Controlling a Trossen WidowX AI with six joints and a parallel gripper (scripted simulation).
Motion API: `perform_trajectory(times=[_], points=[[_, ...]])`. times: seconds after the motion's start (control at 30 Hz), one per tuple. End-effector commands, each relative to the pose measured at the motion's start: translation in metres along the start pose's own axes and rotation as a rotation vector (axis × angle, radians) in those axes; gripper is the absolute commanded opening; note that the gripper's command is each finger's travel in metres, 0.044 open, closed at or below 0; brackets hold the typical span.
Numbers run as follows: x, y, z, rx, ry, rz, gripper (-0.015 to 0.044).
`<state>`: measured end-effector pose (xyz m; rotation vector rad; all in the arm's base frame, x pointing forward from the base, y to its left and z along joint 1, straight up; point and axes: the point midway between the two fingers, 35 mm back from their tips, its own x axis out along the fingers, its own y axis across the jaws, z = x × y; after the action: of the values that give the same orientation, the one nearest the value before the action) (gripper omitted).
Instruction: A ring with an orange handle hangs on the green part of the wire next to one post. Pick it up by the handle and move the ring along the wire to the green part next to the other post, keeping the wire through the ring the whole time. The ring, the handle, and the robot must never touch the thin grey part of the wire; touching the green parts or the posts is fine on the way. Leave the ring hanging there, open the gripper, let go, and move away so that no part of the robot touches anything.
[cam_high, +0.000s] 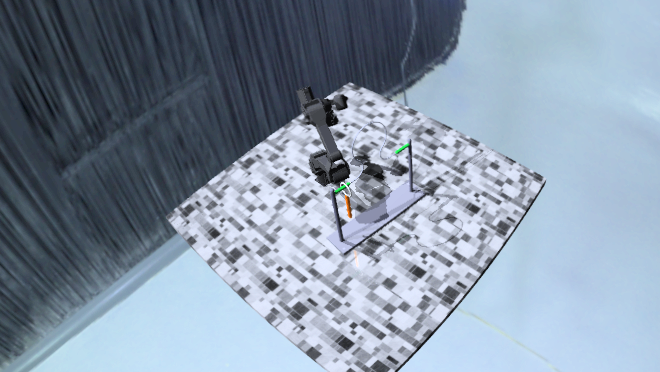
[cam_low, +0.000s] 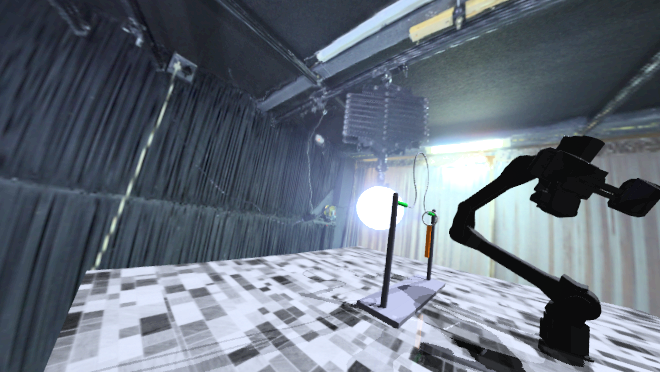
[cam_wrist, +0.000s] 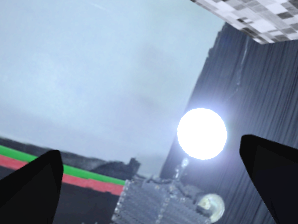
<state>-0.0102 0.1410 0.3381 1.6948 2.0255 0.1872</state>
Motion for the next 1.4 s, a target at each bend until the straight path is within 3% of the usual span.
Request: perform_trajectory(times=[0.0,0.27,0.83,1.37], points=[[0.000,0.000,0.000,0.005,-0.002,0.002,0.0374],[0.013,-0.005,0.009,0.234,-0.077,0.087,0.0164],[0.054,0.006,0.040,0.783,-0.159,0.327,0.0160],[0.082,0.047,0.087,1.295,-0.101,0.587,0.0160]])
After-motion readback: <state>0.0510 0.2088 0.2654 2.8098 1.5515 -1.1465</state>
